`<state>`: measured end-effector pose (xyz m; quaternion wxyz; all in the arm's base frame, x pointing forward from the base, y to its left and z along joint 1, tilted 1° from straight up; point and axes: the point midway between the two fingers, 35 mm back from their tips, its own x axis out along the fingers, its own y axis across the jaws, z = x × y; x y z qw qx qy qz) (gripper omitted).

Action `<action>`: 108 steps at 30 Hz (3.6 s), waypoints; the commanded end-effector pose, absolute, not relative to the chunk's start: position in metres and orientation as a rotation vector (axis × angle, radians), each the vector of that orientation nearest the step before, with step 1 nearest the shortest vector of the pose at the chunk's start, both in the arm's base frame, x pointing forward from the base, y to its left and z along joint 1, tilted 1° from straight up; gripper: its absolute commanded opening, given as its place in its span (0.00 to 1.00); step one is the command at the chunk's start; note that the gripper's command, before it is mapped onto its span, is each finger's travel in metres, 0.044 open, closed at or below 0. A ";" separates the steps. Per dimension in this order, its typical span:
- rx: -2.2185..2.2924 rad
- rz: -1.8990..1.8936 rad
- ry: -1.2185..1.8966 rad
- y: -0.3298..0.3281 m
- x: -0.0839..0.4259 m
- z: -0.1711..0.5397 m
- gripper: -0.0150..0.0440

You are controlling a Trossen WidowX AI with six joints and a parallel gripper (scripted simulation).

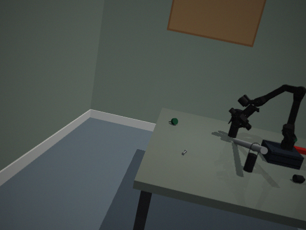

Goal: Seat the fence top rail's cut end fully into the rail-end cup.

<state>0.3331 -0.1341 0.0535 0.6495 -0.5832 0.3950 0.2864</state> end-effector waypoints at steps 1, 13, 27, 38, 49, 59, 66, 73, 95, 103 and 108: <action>-1.323 0.646 0.902 -0.135 0.333 0.053 0.56; -1.347 0.680 0.876 -0.134 0.329 0.053 0.25; -1.401 0.755 0.817 -0.133 0.320 0.052 0.25; -1.445 0.818 0.765 -0.133 0.312 0.052 0.25; -1.487 0.881 0.711 -0.134 0.305 0.051 0.25; -1.491 0.887 0.706 -0.134 0.304 0.051 0.25; -1.480 0.870 0.720 -0.134 0.306 0.052 0.25; -1.484 0.878 0.712 -0.133 0.305 0.051 0.25; -1.485 0.882 0.711 -0.114 0.304 0.071 1.00; -1.486 0.883 0.707 -0.093 0.299 0.091 1.00; -1.251 0.764 0.794 -0.076 0.302 0.103 1.00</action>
